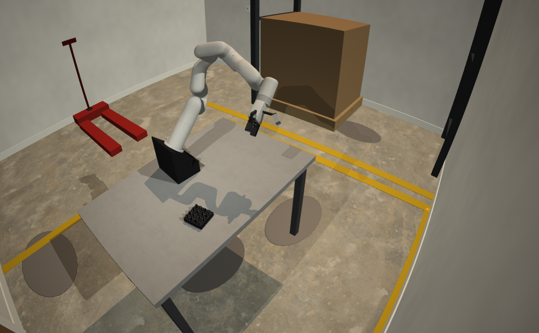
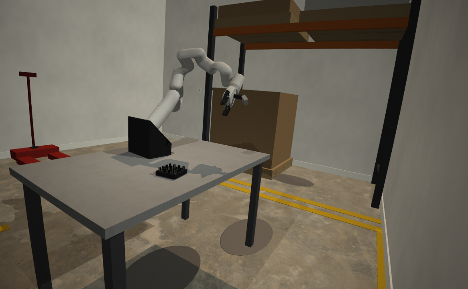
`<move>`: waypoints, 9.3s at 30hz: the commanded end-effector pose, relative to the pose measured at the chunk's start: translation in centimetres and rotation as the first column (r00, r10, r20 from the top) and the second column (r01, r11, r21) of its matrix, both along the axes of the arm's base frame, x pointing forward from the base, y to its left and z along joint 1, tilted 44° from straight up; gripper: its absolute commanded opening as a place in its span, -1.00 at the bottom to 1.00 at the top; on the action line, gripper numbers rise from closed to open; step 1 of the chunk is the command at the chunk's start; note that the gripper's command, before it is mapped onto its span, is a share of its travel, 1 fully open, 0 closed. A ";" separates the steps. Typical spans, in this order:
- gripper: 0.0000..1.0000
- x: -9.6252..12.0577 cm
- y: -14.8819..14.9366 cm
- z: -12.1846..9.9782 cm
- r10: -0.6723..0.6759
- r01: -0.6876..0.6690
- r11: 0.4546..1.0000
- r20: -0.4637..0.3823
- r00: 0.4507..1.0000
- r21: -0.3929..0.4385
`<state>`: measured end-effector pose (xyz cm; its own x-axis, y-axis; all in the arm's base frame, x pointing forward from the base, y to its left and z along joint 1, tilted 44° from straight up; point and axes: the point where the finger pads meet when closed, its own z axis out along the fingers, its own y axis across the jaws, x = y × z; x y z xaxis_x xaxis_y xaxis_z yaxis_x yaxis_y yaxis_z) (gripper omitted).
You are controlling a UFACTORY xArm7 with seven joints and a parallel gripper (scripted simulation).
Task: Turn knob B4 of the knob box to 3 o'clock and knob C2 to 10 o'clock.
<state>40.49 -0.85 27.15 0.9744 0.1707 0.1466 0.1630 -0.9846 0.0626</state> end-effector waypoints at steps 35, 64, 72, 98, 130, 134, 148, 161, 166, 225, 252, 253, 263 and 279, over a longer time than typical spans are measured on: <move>1.00 1.1 0.1 -7.0 -0.067 0.110 0.980 -0.246 0.967 0.167; 1.00 2.9 -1.6 -14.6 0.050 0.065 0.927 -0.292 0.955 0.370; 1.00 2.9 -1.6 -14.6 0.050 0.065 0.927 -0.292 0.955 0.370; 1.00 3.6 -4.0 -22.1 0.105 0.050 0.847 -0.258 0.961 0.530; 1.00 3.1 -6.6 -28.9 0.105 0.042 0.776 -0.194 0.975 0.629; 1.00 2.8 -7.1 -30.5 0.099 0.040 0.763 -0.178 0.979 0.646; 1.00 2.1 -8.2 -33.4 0.085 0.037 0.741 -0.148 0.985 0.671; 1.00 1.4 -9.1 -35.9 0.069 0.034 0.725 -0.122 0.990 0.688; 1.00 1.4 -9.1 -35.9 0.069 0.034 0.725 -0.122 0.990 0.688; 1.00 -1.4 -11.3 -42.5 0.018 0.029 0.700 -0.058 0.998 0.714; 1.00 -1.5 -11.3 -42.6 0.017 0.029 0.699 -0.057 0.998 0.714; 1.00 -1.5 -11.3 -42.6 0.017 0.029 0.699 -0.057 0.998 0.714; 1.00 -1.5 -11.3 -42.6 0.017 0.029 0.699 -0.057 0.998 0.714; 1.00 -1.5 -11.3 -42.6 0.017 0.029 0.699 -0.057 0.998 0.714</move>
